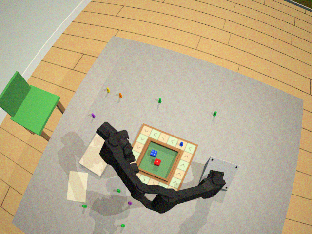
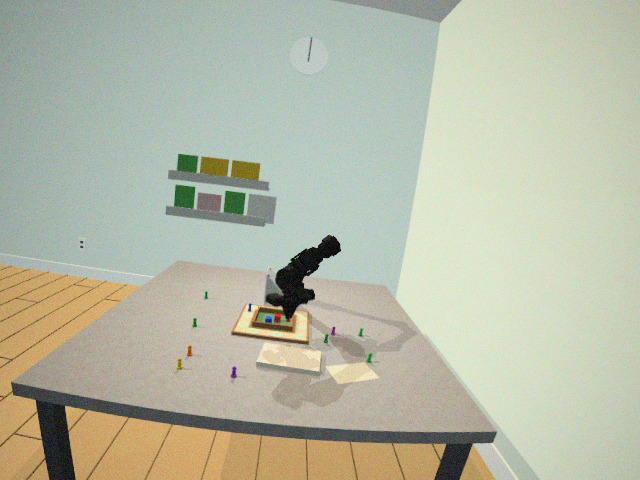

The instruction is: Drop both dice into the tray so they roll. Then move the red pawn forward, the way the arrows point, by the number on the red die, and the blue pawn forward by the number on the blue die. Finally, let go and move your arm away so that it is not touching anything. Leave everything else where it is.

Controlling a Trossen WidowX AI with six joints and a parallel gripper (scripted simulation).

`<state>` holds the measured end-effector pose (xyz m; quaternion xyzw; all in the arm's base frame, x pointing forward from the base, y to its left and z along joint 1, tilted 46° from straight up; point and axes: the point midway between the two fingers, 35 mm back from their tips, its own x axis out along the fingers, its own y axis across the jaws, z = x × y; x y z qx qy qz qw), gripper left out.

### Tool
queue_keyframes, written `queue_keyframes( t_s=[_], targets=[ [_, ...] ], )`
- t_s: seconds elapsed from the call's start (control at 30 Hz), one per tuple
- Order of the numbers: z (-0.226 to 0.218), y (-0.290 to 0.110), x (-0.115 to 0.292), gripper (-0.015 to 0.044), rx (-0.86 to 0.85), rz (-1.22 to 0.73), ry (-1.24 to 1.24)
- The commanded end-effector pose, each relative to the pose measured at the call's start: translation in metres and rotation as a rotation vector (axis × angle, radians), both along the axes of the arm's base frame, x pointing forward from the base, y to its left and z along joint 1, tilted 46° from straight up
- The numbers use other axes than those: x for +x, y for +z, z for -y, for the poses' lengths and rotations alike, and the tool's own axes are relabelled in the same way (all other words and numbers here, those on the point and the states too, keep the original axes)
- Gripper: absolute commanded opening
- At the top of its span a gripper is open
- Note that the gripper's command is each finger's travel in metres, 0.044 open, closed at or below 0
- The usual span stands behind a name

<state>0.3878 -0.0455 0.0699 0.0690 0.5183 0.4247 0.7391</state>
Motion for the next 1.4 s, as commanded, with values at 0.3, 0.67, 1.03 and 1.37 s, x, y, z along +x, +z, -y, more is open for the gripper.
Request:
queue_keyframes(
  t_s=[0.3, 0.67, 1.03, 1.37],
  targets=[
    [-0.032, -0.019, 0.003, 0.0, 0.006, 0.001, -0.003],
    [-0.041, -0.028, 0.004, 0.0, 0.007, 0.001, -0.003],
    [-0.051, -0.038, 0.005, 0.0, 0.007, 0.002, -0.003],
    [-0.047, -0.033, 0.006, 0.0236, 0.002, 0.012, -0.001]
  ],
)
